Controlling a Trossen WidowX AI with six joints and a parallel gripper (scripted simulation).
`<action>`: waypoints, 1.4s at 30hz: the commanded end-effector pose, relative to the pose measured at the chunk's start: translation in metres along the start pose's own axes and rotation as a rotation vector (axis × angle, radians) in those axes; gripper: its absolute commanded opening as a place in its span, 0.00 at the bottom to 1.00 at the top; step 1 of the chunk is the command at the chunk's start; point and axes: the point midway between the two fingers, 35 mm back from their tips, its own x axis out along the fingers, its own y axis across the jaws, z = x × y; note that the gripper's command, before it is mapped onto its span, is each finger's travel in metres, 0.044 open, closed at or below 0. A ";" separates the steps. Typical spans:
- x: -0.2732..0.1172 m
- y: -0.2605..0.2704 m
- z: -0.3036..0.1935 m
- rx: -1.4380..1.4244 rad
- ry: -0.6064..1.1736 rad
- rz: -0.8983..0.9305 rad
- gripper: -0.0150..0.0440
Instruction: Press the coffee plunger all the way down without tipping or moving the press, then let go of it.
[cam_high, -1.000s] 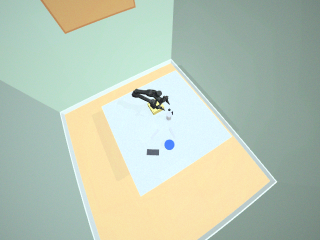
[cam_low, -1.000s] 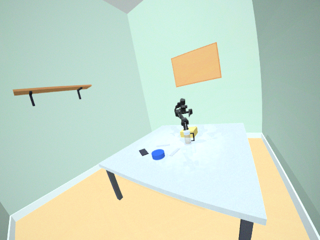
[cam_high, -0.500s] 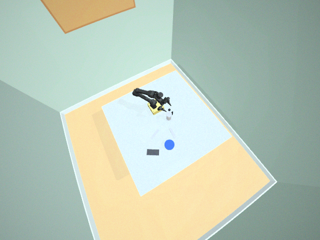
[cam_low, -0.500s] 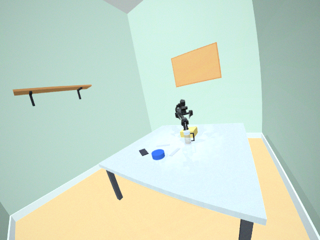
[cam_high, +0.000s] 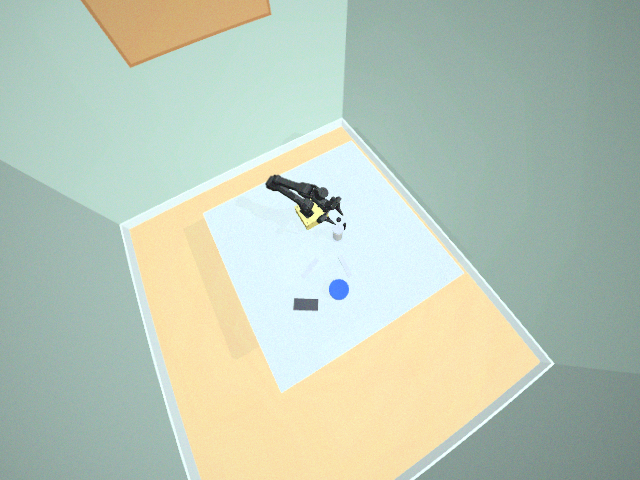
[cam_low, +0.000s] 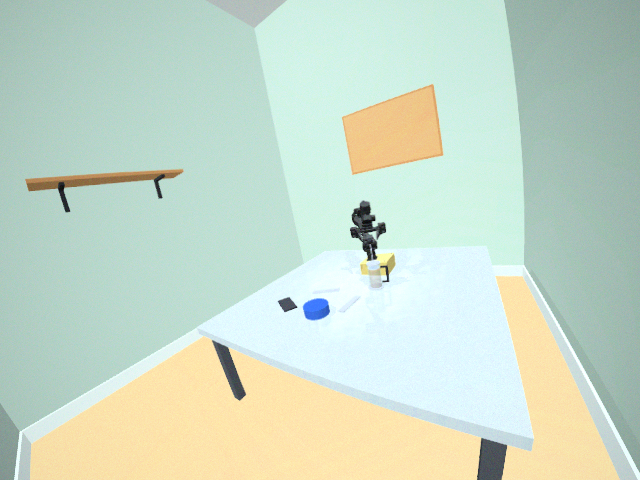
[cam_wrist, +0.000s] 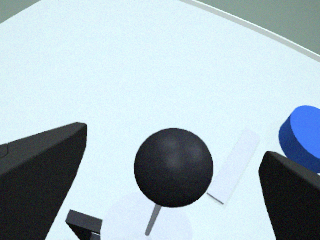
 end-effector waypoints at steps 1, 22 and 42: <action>0.001 0.000 -0.001 -0.004 0.003 0.003 0.69; 0.005 0.001 -0.007 -0.004 0.003 0.003 0.45; 0.025 0.001 -0.033 -0.004 0.003 0.003 0.45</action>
